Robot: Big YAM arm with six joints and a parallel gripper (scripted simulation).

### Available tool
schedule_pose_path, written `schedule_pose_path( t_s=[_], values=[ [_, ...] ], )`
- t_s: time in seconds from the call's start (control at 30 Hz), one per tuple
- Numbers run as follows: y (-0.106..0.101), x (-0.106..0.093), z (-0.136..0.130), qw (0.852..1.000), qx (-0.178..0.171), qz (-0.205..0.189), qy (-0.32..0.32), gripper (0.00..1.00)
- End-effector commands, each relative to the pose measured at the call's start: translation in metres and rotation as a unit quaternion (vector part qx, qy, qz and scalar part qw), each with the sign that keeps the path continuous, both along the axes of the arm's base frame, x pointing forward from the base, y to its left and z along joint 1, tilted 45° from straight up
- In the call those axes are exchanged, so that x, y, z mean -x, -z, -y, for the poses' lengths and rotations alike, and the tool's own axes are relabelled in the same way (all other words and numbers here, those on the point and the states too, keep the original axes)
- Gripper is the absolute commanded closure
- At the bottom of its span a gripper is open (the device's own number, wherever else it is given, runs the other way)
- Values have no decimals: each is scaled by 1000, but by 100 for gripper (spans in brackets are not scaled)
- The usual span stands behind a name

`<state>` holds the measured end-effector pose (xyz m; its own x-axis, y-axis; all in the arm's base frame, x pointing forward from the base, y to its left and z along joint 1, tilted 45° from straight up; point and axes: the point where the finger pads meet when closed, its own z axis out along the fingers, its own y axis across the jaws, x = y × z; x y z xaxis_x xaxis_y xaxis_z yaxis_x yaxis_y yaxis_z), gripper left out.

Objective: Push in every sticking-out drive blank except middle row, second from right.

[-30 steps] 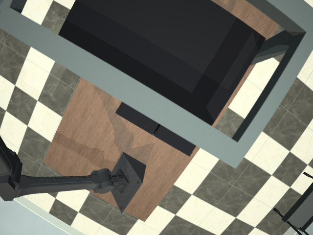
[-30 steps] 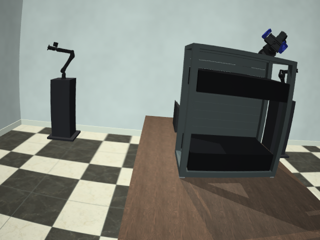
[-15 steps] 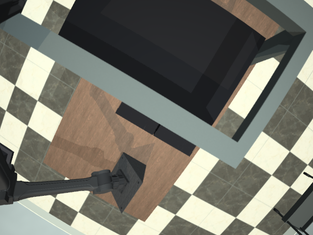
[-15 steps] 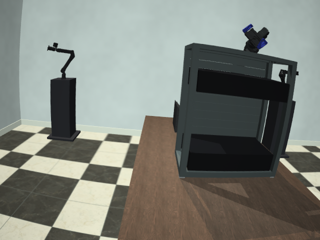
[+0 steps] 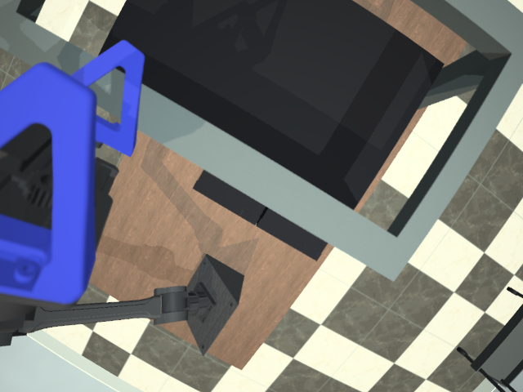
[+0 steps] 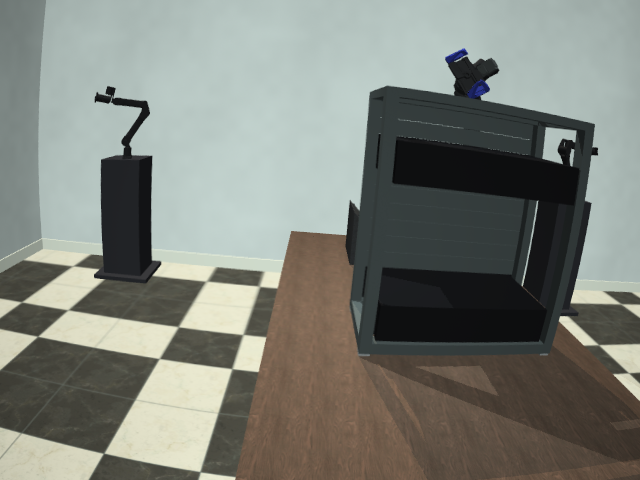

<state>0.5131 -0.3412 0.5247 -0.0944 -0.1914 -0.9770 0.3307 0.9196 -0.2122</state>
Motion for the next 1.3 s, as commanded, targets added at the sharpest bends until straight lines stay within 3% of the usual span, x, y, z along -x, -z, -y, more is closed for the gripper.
schedule_pose_path(
  t_s=[0.0, 0.27, 0.33, 0.4, 0.83, 0.9, 1.27],
  values=[
    [11, 29, 12, 999, 41, -2, 4, 0],
    [59, 83, 15, 996, 89, -14, -26, 0],
    [59, 83, 15, 996, 89, -14, -26, 0],
    [71, 96, 14, 994, 100, -17, -33, 0],
    [140, 173, -10, 982, 171, -29, -74, 0],
    [140, 173, -10, 982, 171, -29, -74, 0],
    [188, 222, -40, 969, 220, -36, -102, 0]
  ],
)
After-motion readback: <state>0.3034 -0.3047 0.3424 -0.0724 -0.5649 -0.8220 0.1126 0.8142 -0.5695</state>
